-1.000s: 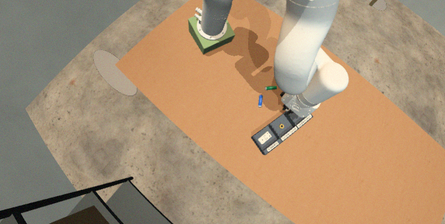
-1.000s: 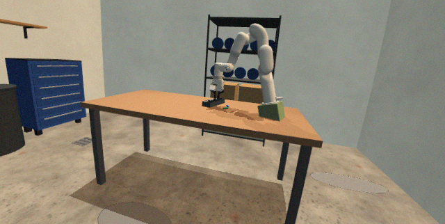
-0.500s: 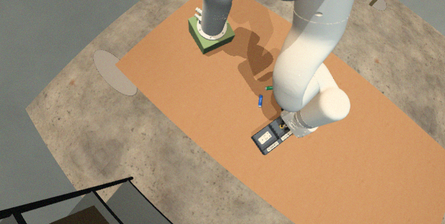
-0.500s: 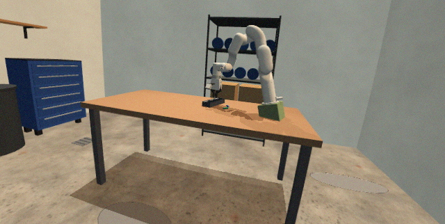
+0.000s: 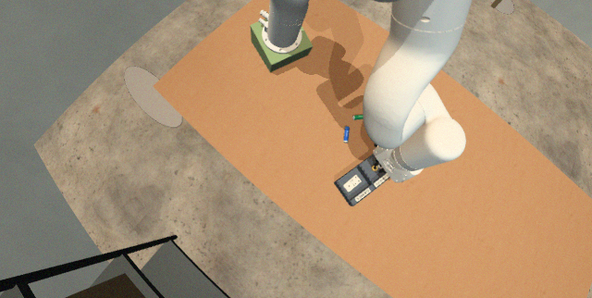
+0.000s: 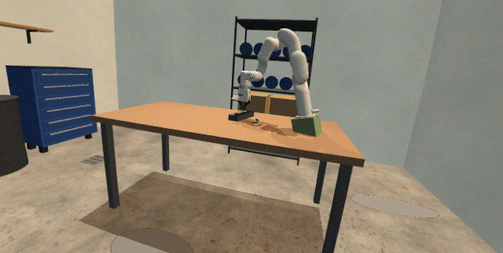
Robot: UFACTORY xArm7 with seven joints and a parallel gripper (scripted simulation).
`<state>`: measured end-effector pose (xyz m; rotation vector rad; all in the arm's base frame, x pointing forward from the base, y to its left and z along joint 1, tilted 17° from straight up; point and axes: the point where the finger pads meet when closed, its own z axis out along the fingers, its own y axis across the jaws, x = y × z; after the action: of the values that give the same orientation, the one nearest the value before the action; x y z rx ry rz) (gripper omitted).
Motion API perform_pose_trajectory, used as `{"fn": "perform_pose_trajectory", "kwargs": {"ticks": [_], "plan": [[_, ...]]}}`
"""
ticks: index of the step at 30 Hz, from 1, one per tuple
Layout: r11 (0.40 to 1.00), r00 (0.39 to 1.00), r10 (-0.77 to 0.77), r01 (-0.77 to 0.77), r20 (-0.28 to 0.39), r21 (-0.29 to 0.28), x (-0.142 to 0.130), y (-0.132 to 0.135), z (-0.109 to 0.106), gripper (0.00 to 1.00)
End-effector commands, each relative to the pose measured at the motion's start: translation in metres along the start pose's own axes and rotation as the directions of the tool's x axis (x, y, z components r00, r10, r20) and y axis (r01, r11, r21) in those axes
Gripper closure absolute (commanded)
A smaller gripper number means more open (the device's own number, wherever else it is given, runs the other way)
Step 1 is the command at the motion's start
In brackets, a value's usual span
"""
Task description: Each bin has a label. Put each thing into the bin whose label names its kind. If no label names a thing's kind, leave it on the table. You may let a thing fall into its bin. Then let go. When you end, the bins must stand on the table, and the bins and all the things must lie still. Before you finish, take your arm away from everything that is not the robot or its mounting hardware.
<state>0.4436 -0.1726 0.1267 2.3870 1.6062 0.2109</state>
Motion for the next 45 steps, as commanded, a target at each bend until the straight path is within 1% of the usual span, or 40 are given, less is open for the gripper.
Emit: {"fn": "perform_pose_trajectory", "kwargs": {"ticks": [1,18,38,45], "plan": [[1.0,1.0,0.0,0.0,-0.001,-0.004,0.001,0.0,-0.001,1.0],[1.0,1.0,0.0,0.0,-0.001,-0.004,0.002,-0.001,-0.001,1.0],[1.0,1.0,0.0,0.0,0.0,-0.004,0.002,-0.001,0.035,1.0],[1.0,1.0,0.0,0.0,0.0,-0.004,0.002,-0.001,0.035,1.0]]}}
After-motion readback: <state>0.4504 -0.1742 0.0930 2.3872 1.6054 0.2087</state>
